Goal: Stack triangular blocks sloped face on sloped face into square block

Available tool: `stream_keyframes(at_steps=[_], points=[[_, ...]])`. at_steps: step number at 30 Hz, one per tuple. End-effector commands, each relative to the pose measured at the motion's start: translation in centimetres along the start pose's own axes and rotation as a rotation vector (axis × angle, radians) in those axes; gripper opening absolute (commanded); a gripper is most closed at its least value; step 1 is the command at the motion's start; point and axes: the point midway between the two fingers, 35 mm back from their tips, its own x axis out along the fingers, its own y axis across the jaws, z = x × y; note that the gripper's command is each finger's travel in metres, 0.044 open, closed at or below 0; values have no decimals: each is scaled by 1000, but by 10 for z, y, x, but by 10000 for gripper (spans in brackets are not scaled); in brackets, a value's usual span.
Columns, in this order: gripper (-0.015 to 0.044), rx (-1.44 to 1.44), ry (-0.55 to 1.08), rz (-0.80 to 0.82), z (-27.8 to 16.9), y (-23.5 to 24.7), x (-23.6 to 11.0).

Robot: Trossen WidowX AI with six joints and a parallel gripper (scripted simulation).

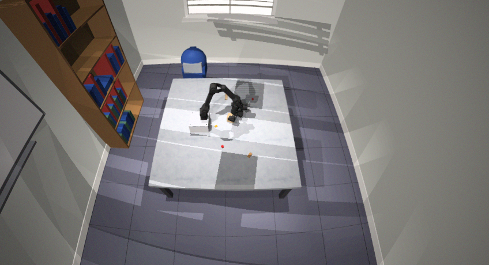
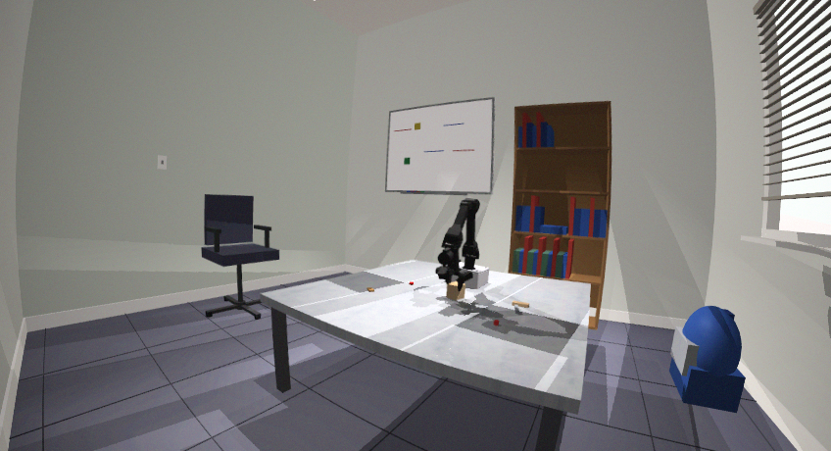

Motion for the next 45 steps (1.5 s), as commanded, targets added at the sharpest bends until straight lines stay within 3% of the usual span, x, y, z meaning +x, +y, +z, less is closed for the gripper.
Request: stream_keyframes(at_steps=[1,35,45], points=[[0,6,3,4,0,1,1],[0,5,5,2,-1,1,3],[263,0,3,-1,-1,0,2]])
